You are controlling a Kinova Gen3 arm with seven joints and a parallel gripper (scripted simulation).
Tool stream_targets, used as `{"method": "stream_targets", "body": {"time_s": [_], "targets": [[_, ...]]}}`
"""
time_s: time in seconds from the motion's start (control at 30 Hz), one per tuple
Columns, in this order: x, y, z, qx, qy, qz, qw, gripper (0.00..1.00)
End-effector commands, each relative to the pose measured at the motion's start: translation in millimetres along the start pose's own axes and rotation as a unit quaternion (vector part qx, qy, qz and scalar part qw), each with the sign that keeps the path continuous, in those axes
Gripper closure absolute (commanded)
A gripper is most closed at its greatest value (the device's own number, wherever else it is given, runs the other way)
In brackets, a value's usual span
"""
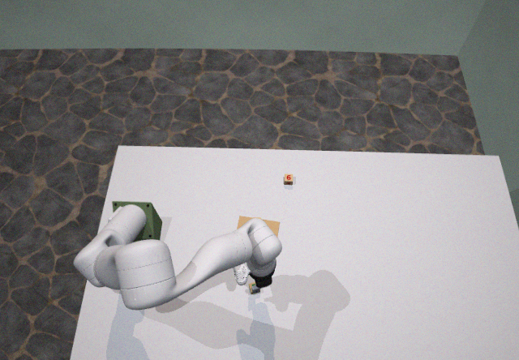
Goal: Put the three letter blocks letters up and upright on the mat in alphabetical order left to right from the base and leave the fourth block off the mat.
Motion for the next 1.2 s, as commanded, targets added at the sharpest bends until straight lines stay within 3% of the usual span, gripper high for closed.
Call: {"method": "stream_targets", "body": {"time_s": [0.0, 0.57, 1.17], "targets": [[0.1, 0.6, 0.5, -0.001, 0.0, 0.0, 1.0, 0.0], [0.0, -7.1, 0.6, 0.0, 0.0, 0.0, 1.0, 0.0], [-0.2, -30.2, 0.6, 0.0, 0.0, 0.0, 1.0, 0.0]]}}
Point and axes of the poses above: the point where the finger pads meet when closed, its own y axis back along the fingers, its own x axis across the jaws, z = x × y, the point moved 2 cm from there along y, back along the fingers, and after that the axes turned 1 degree about y, right-handed, at the moved point
